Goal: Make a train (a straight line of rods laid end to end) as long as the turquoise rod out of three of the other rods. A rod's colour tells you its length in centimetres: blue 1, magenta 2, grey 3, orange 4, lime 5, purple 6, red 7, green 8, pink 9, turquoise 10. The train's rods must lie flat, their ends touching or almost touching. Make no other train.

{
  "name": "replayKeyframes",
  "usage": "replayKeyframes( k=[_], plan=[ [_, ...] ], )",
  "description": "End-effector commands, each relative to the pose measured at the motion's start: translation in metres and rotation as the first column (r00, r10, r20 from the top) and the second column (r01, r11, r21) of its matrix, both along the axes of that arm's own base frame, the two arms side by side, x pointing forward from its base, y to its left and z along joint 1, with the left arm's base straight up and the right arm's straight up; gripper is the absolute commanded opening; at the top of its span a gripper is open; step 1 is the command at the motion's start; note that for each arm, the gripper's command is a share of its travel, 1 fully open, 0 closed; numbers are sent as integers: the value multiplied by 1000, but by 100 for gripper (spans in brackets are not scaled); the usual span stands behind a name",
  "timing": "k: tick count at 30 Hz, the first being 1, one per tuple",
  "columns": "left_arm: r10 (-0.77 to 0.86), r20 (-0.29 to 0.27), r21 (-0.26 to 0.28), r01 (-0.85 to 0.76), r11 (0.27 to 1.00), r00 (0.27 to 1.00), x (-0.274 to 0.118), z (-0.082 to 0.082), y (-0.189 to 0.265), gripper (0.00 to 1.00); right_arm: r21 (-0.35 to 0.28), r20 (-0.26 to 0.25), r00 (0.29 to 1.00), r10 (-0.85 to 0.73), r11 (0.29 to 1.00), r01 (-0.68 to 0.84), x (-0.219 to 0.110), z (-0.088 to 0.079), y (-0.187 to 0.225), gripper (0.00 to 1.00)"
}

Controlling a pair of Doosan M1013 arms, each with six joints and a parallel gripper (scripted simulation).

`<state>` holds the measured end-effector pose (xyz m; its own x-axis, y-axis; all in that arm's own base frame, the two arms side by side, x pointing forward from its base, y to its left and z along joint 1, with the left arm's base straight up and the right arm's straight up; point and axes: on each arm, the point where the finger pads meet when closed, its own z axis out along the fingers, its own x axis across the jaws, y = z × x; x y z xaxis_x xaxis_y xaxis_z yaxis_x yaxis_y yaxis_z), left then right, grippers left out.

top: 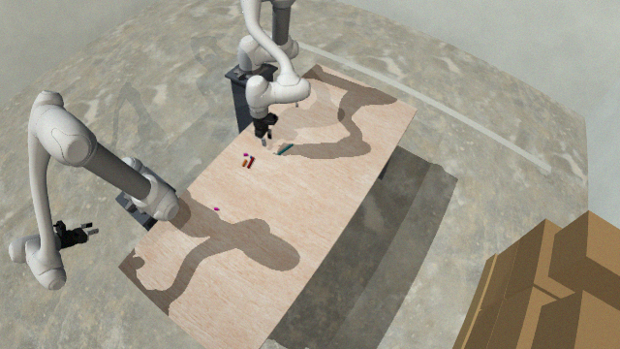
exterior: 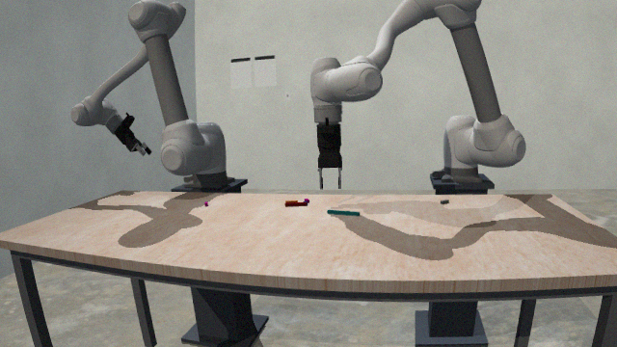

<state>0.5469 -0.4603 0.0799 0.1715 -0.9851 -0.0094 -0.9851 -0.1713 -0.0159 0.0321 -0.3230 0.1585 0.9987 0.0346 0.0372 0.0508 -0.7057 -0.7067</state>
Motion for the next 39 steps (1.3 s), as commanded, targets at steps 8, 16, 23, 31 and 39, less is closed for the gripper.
replayKeyframes(
  k=[8,16,23,31,39],
  plan=[
    [-125,-13,-13,125,992,992,15,1,18,100,-1,0,1000,0,1000,0,0,0,0,100],
    [-125,-13,-13,125,992,992,15,1,18,100,-1,0,1000,0,1000,0,0,0,0,100],
    [-125,-13,-13,125,992,992,15,1,18,100,-1,0,1000,0,1000,0,0,0,0,100],
    [-125,-13,-13,125,992,992,15,1,18,100,-1,0,1000,0,1000,0,0,0,0,100],
    [-125,-13,-13,125,992,992,15,1,18,100,-1,0,1000,0,1000,0,0,0,0,100]
  ],
)
